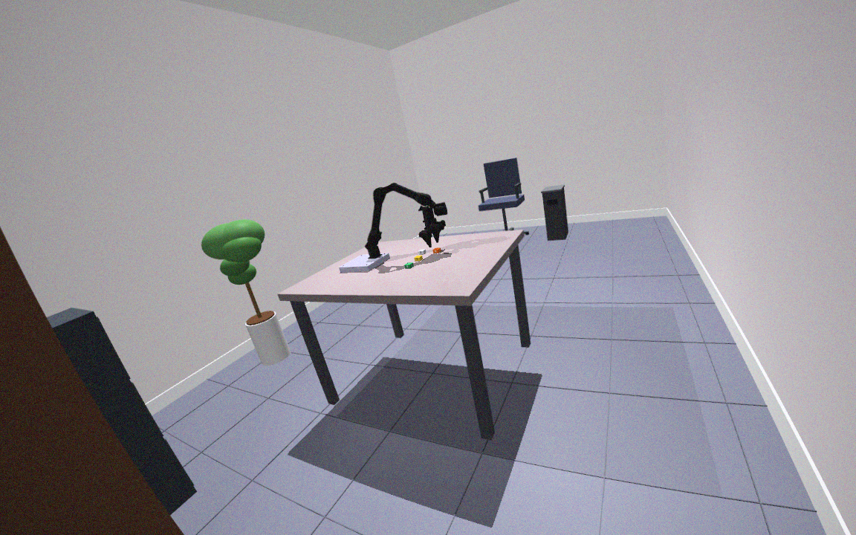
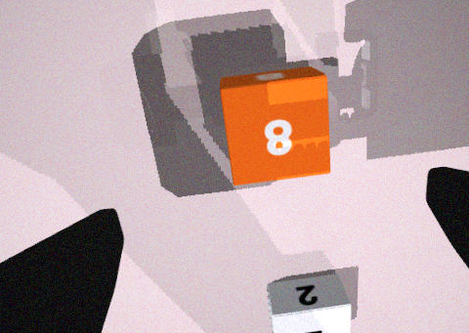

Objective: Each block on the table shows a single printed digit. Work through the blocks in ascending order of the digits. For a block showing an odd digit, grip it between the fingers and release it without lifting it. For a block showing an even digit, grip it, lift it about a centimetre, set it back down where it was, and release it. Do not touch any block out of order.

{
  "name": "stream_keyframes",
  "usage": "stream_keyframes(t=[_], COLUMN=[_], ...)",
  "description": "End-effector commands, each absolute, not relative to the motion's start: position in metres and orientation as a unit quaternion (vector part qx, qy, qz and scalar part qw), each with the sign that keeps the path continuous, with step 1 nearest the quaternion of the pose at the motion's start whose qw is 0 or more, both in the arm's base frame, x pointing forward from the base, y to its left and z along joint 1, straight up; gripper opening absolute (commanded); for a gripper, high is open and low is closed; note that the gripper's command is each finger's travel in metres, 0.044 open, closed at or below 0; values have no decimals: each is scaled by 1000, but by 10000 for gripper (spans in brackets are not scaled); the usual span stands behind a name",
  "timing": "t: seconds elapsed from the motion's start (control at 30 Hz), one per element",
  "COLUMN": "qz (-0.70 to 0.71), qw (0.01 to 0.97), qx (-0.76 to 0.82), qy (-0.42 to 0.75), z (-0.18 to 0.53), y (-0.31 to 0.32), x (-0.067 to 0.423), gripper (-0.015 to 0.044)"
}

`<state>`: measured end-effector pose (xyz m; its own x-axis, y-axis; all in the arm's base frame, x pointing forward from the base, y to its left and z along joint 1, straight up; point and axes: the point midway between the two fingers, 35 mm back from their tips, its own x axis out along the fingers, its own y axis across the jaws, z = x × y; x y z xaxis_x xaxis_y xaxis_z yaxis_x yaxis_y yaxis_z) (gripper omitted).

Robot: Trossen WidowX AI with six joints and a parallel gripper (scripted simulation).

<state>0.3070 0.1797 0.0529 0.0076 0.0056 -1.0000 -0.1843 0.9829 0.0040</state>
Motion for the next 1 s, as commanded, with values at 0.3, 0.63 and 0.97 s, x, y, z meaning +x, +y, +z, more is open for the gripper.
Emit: stream_keyframes(t=[0.3, 0.63, 0.97], qz=[70, 70, 70], qw=[712, 712, 712], qx=[-63, -63, -63], qy=[696, 696, 696], z=[35, 20, 20], y=[181, 181, 181], x=[310, 310, 310], gripper=[400, 400, 164])
